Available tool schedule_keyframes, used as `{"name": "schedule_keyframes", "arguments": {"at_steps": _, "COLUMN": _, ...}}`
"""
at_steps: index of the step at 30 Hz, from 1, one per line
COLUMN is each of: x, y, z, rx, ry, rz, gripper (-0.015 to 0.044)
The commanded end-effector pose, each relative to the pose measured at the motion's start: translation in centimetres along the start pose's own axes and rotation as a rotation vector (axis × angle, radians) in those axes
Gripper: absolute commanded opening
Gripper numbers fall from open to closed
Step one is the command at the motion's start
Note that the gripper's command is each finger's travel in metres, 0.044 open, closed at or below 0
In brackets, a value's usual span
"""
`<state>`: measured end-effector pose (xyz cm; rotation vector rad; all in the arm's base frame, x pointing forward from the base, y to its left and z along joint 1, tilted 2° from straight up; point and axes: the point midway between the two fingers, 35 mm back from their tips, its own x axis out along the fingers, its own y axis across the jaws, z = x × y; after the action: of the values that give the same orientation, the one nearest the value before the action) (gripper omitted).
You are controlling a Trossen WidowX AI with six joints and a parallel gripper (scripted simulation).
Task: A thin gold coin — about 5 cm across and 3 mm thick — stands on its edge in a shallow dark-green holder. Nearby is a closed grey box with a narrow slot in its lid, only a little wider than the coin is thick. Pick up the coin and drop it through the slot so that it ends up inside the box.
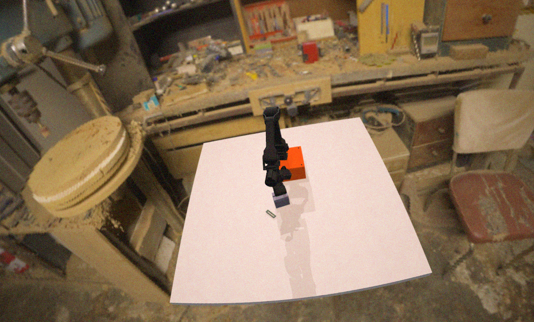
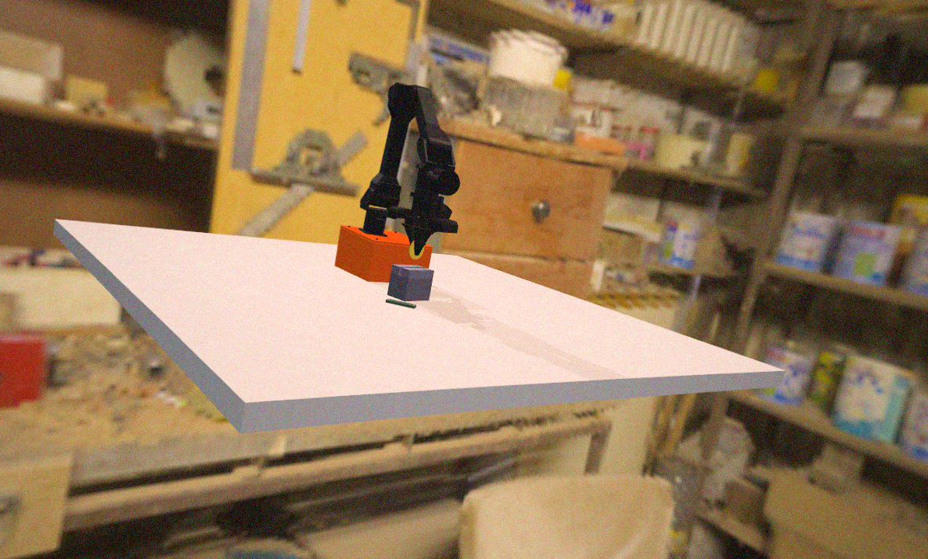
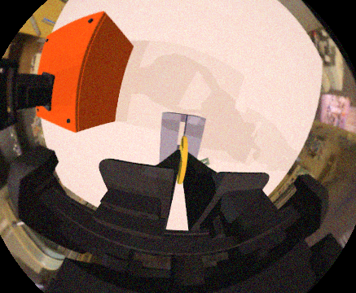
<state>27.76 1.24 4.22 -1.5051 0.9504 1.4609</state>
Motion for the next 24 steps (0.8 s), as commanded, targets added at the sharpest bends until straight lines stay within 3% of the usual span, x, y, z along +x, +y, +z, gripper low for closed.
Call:
{"name": "schedule_keyframes", "arguments": {"at_steps": 1, "x": 0.1, "y": 0.0, "z": 0.0, "rx": -0.001, "ry": 0.000, "rz": -0.001, "gripper": 0.0000}}
{"name": "schedule_keyframes", "arguments": {"at_steps": 24, "x": 1.3, "y": 0.0, "z": 0.0, "rx": 0.008, "ry": 0.000, "rz": 0.000, "gripper": 0.0000}}
